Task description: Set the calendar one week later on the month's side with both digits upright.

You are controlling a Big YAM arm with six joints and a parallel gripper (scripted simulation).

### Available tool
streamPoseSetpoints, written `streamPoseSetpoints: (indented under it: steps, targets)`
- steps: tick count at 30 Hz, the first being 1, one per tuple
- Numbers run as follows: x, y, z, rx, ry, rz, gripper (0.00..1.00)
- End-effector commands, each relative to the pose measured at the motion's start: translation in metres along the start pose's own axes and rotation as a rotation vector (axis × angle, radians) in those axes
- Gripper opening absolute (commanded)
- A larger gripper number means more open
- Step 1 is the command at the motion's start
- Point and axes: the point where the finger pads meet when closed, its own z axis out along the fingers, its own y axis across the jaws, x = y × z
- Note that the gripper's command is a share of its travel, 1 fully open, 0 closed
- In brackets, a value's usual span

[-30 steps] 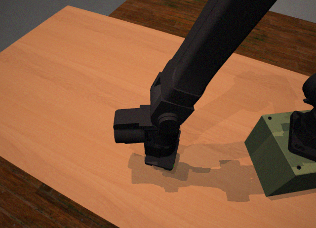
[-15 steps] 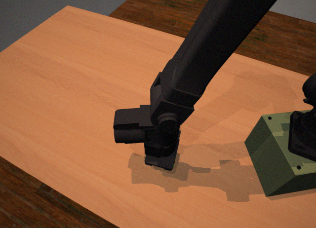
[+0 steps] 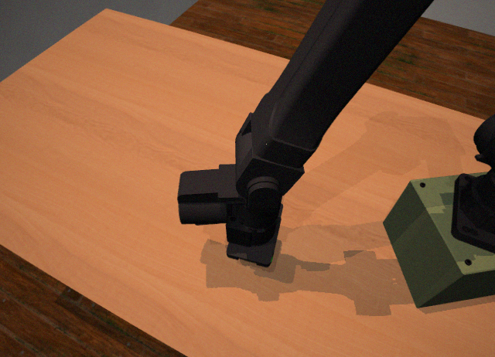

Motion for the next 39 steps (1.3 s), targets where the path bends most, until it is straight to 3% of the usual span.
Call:
streamPoseSetpoints:
  steps: [1, 11, 24, 26, 32, 39]
  targets:
    - [-0.007, 0.0, 0.003, -0.002, -0.017, -0.006, 0.31]
    - [-0.007, 0.0, 0.003, -0.002, -0.017, -0.006, 0.46]
    - [-0.007, 0.0, 0.002, -0.002, -0.017, -0.006, 0.46]
    - [-0.01, 0.001, -0.01, -0.006, -0.028, -0.005, 0.46]
    - [-0.01, 0.004, -0.023, -0.007, -0.03, -0.006, 0.46]
    - [-0.023, 0.01, -0.064, -0.016, -0.056, 0.001, 0.46]
